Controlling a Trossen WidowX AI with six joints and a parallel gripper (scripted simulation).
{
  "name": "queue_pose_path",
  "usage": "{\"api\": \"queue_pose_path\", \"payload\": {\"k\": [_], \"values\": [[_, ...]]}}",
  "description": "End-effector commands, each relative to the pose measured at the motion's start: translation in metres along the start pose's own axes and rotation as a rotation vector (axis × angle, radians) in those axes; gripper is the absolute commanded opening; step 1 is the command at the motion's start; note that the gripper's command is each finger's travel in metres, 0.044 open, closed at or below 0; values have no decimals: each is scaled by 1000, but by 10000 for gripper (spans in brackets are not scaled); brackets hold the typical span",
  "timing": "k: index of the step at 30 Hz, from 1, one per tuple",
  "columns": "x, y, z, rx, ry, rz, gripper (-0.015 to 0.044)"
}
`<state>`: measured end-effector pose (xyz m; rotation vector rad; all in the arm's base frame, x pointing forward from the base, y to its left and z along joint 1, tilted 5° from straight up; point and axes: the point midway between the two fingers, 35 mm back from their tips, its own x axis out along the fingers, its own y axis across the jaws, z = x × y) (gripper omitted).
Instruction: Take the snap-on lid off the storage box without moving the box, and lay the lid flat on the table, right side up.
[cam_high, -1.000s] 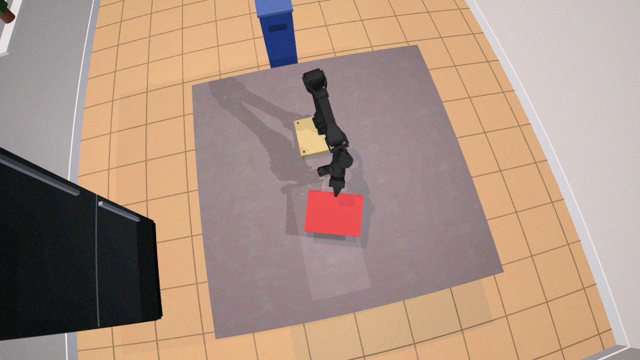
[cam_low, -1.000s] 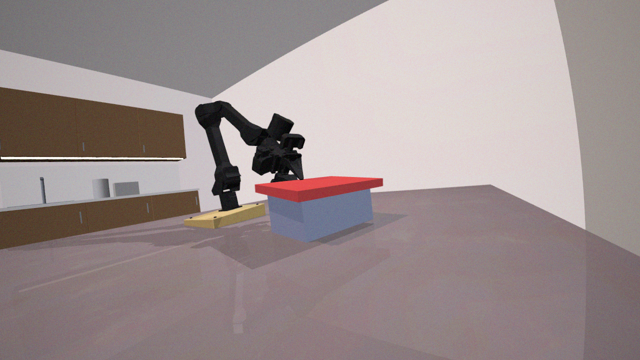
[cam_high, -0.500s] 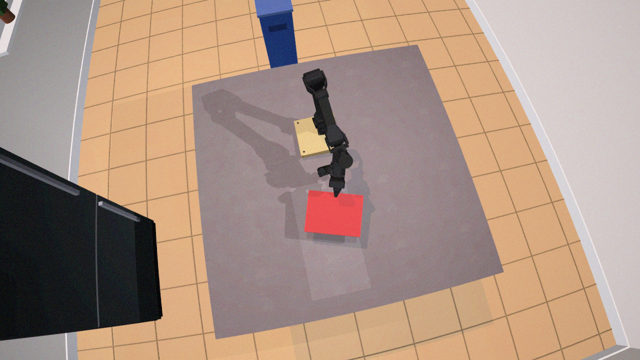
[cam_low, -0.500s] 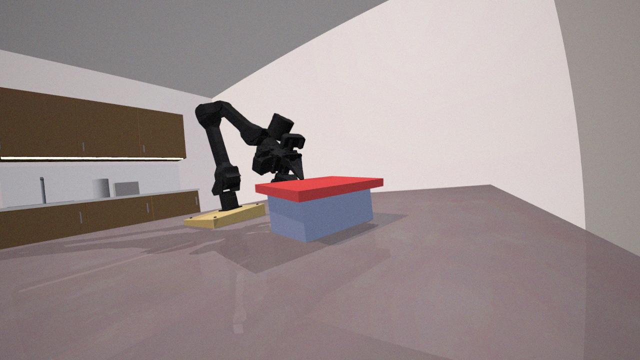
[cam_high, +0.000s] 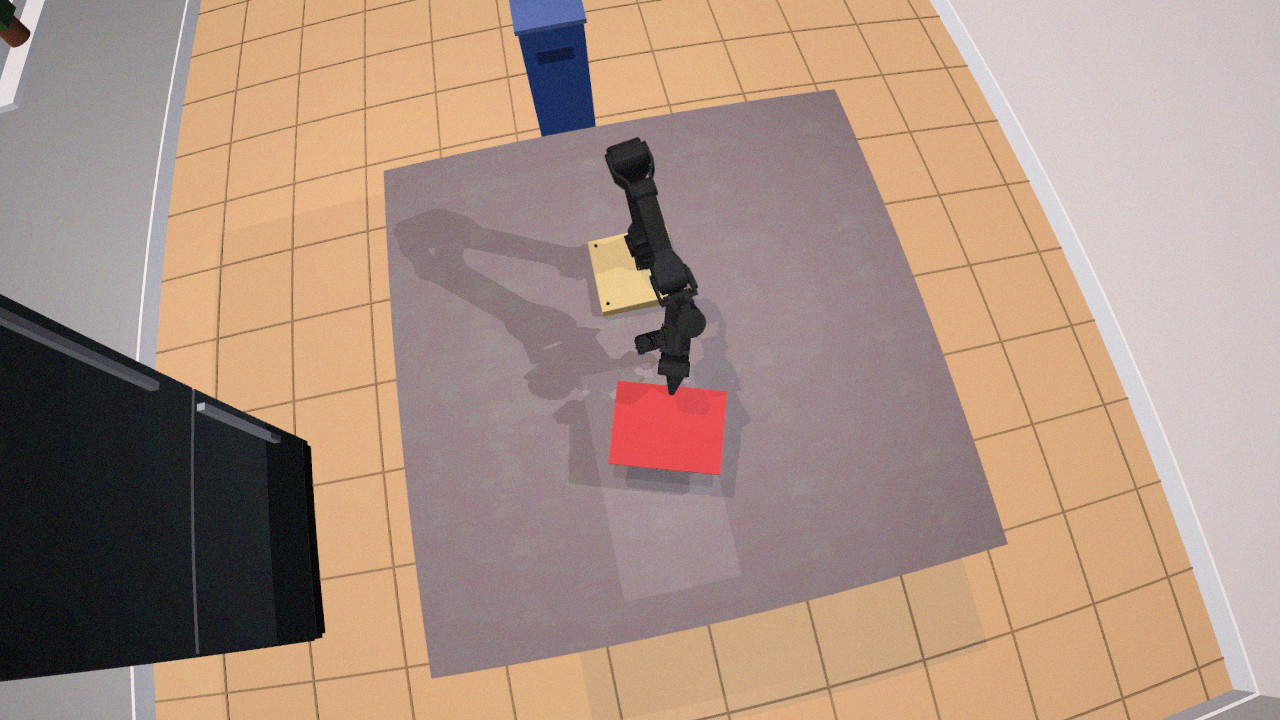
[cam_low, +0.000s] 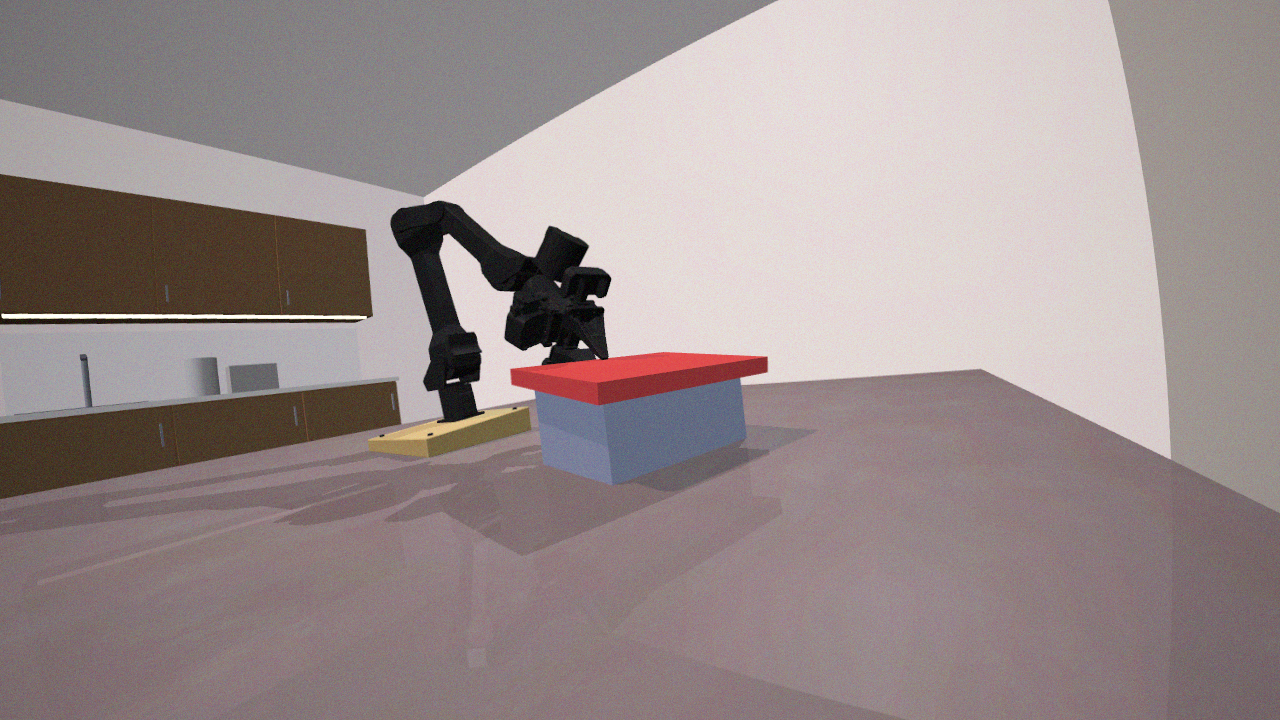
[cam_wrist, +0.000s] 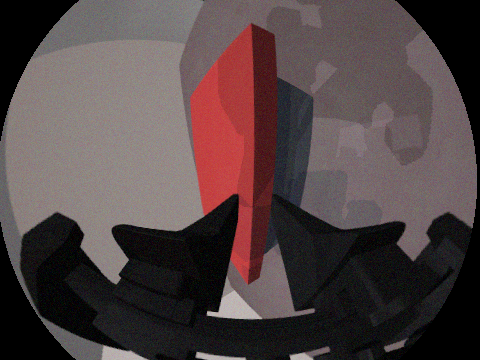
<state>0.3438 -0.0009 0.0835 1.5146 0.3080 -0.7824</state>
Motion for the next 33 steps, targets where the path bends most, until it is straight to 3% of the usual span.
{"api": "queue_pose_path", "payload": {"k": [1, 33], "values": [[0, 1, 0, -2, 3, 0, 0], [-17, 30, 0, -2, 4, -2, 0]]}}
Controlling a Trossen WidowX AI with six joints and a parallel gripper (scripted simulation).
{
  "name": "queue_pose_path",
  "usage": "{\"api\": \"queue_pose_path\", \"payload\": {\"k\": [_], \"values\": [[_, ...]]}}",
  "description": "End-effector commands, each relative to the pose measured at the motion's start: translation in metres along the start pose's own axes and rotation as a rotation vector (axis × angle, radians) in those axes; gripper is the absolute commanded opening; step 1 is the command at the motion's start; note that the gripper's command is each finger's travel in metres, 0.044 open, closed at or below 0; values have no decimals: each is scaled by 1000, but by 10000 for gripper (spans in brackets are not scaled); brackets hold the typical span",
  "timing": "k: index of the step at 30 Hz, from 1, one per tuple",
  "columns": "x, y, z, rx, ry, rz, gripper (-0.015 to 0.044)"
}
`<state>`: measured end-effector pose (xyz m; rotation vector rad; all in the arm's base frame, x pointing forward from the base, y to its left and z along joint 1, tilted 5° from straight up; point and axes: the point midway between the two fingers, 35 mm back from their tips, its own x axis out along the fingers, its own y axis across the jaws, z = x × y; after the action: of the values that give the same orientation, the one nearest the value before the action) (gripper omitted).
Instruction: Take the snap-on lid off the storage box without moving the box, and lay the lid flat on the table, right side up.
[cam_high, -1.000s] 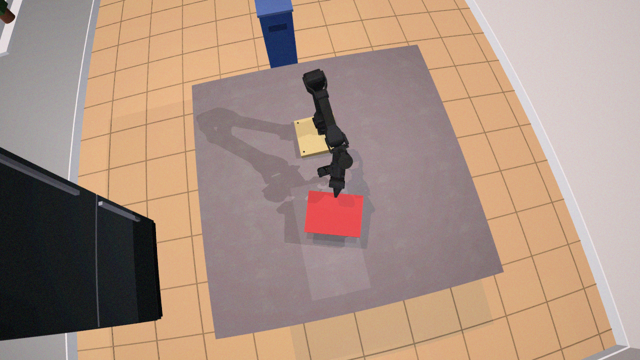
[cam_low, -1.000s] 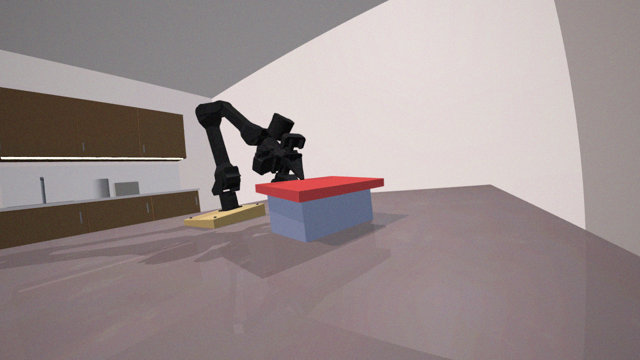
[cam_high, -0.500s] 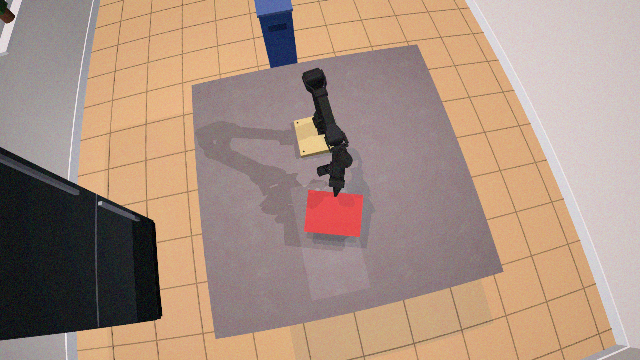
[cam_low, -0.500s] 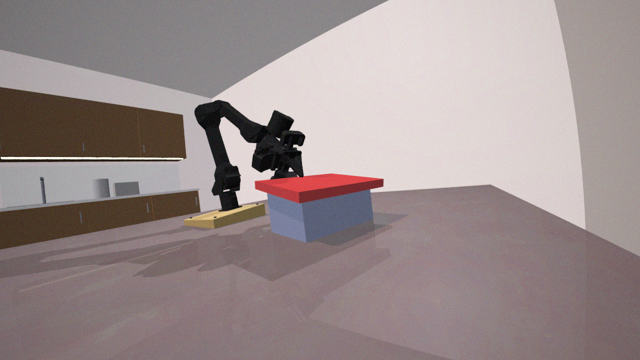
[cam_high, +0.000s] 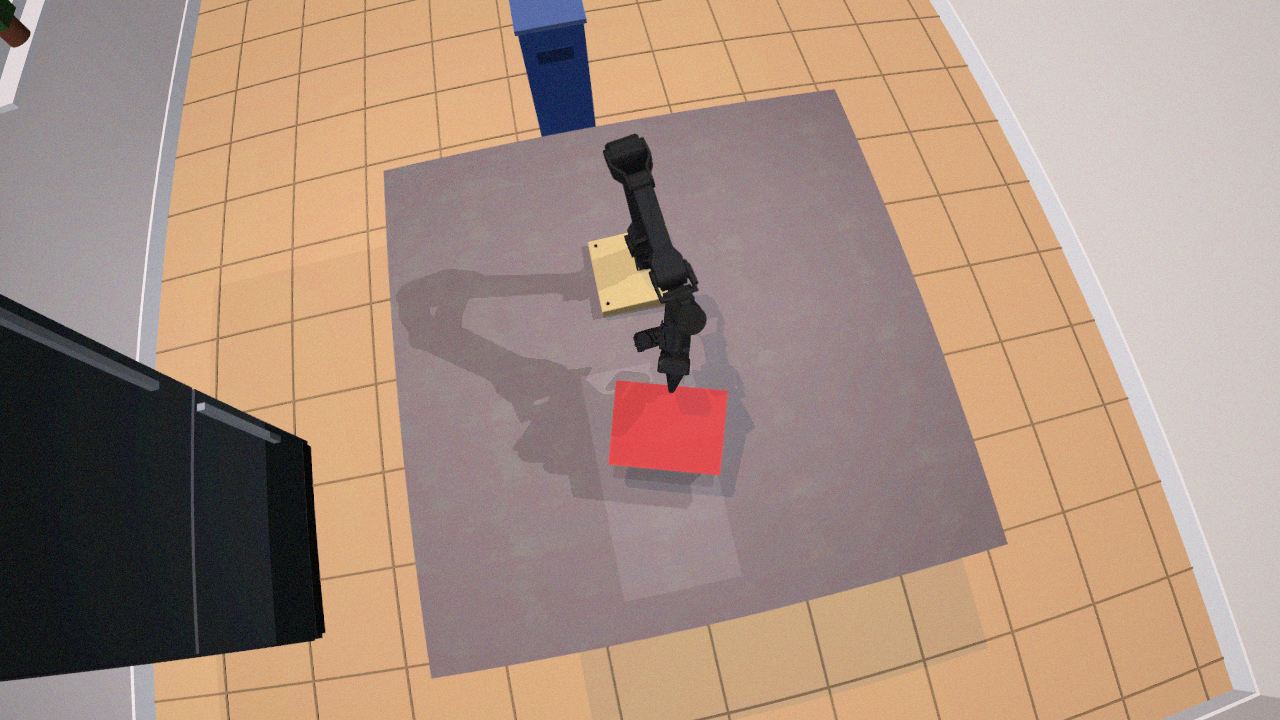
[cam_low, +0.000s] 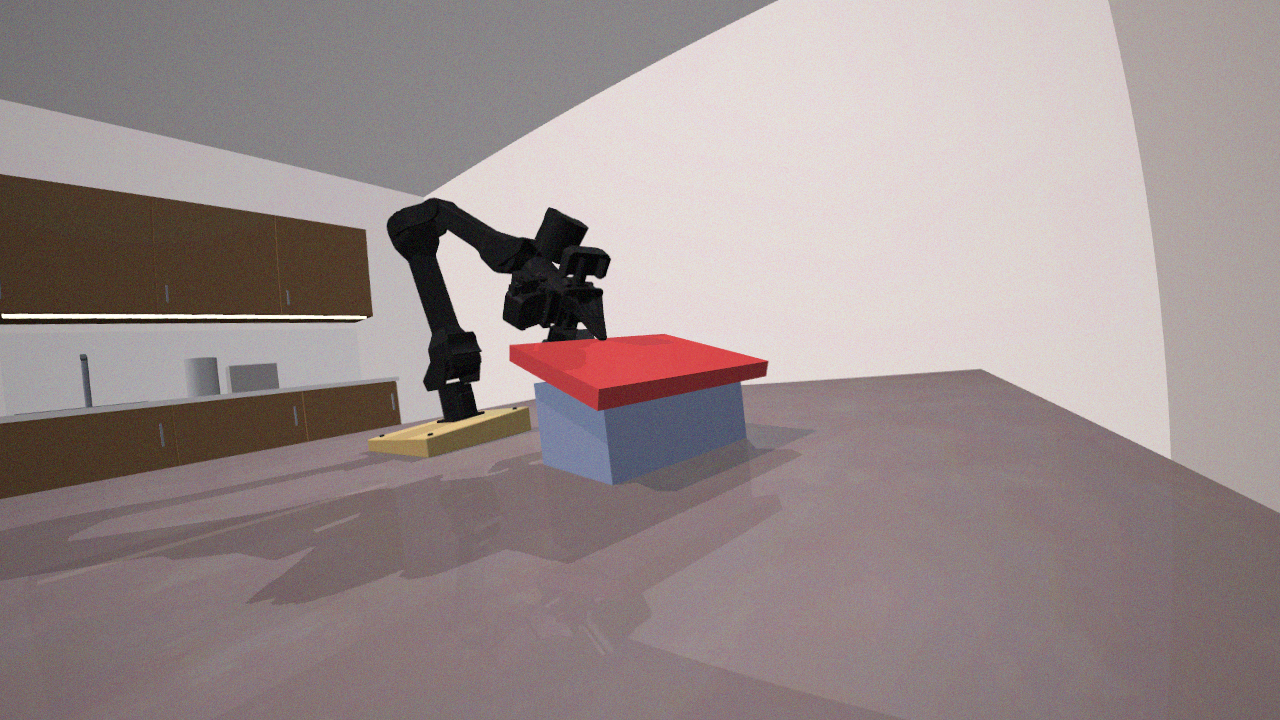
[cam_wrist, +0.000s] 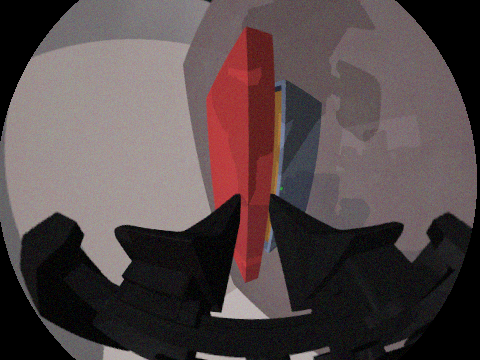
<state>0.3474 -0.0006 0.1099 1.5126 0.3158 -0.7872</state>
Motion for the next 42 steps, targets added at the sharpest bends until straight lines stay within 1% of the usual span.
{"api": "queue_pose_path", "payload": {"k": [1, 42], "values": [[-3, 9, -1, 1, 3, 6, 0], [-12, 72, 0, 1, 3, 9, 0]]}}
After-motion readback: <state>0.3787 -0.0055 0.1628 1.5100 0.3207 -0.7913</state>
